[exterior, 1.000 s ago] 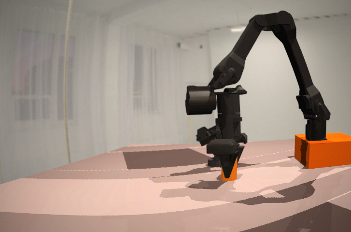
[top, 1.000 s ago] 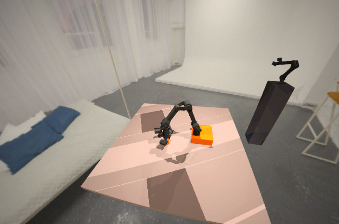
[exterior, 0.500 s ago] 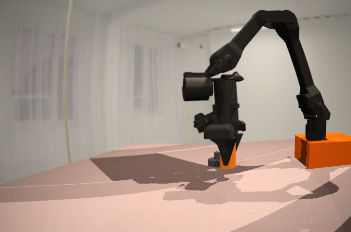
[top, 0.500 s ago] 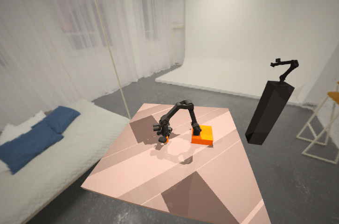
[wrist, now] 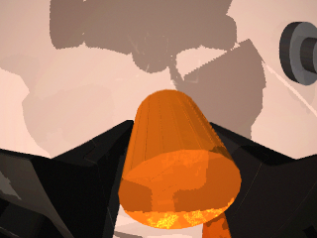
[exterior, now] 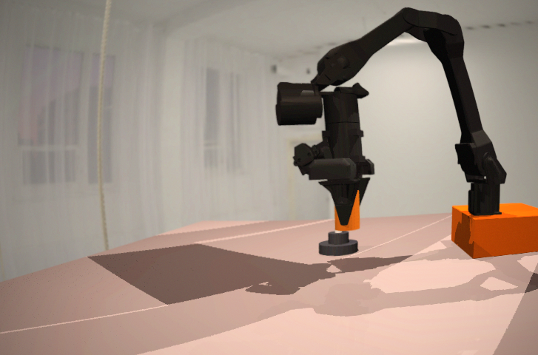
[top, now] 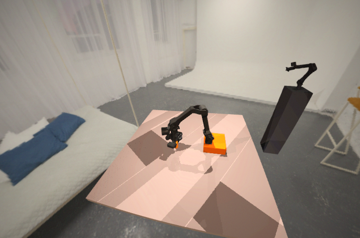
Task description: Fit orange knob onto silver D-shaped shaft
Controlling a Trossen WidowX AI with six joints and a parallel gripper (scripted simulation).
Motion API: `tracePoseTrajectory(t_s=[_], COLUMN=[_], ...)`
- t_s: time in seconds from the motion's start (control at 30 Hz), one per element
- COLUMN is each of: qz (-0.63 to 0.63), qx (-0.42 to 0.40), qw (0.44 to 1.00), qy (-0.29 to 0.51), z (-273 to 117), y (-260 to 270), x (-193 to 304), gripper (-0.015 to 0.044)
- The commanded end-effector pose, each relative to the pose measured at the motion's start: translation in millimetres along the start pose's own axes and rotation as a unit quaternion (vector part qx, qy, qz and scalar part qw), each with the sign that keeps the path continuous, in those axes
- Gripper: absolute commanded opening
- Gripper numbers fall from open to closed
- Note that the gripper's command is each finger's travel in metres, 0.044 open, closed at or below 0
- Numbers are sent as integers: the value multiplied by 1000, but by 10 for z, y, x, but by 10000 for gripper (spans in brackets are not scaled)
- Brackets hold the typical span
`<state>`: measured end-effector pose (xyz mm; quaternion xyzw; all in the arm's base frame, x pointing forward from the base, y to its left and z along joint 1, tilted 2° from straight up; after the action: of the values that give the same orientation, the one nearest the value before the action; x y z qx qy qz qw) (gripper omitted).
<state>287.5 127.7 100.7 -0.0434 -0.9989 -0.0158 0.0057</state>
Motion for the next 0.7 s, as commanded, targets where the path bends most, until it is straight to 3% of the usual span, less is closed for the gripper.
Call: tracePoseTrajectory(t_s=[0.0,0.47,0.67], qz=[-1,-2,-1], qx=[-2,-2,-1], qw=[1000,1000,1000], qy=[-6,-6,-6], z=[-149,-590,-599], y=[7,1,-37], x=[-16,10,-14], gripper=[0,0,0])
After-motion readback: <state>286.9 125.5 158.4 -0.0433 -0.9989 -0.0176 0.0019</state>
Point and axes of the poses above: the point midway between the two fingers, 35 mm back from their tips, its own z axis out along the fingers, its own y axis across the jaws, x = y × z, the point moved 5 cm from there along -z, back along the fingers, and after that the axes turned 4 degrees about -z, right-handed, at the moved point
